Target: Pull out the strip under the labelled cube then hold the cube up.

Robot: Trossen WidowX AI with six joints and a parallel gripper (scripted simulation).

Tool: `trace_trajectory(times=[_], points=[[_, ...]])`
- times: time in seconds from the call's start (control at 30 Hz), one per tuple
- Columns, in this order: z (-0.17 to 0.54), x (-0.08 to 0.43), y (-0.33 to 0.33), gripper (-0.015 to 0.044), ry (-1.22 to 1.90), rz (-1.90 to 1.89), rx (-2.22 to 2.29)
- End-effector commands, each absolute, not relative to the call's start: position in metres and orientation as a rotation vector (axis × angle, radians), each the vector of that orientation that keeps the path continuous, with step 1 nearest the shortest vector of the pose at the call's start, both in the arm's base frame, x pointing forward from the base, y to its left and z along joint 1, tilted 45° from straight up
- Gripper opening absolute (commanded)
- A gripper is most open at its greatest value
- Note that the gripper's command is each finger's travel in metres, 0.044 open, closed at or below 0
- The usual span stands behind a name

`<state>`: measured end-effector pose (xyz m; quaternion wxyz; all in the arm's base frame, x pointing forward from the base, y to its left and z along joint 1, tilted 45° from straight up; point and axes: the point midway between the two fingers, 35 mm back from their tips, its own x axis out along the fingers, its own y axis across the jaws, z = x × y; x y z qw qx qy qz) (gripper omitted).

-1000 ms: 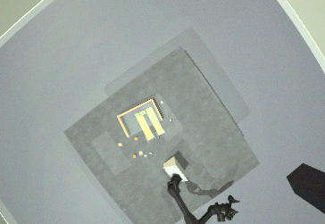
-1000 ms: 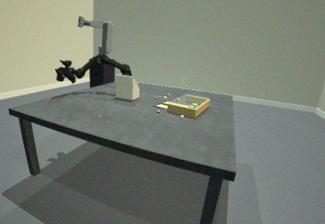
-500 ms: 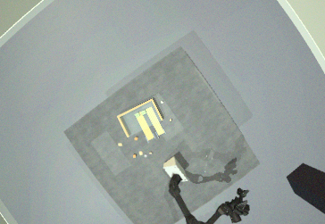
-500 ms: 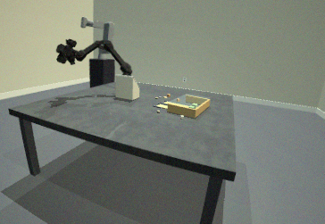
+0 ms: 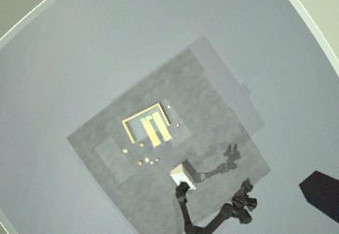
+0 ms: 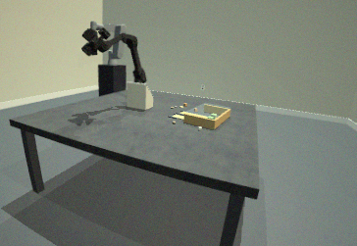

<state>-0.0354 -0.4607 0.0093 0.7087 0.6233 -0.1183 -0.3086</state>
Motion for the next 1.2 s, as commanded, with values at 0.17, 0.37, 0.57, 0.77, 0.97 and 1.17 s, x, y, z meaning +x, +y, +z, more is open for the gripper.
trace_trajectory(times=[0.17,0.37,0.57,0.77,0.97,1.17], points=[[0.032,0.112,-0.420,0.0400,-0.007,-0.495,1.290],[0.045,0.194,-0.365,0.0400,0.146,-0.355,1.205],[0.055,0.259,-0.290,0.0400,0.289,-0.200,1.101],[0.061,0.302,-0.199,0.0400,0.422,-0.026,0.976],[0.062,0.316,-0.100,0.0400,0.539,0.166,0.828],[0.061,0.310,-0.043,0.0400,0.597,0.285,0.734]])
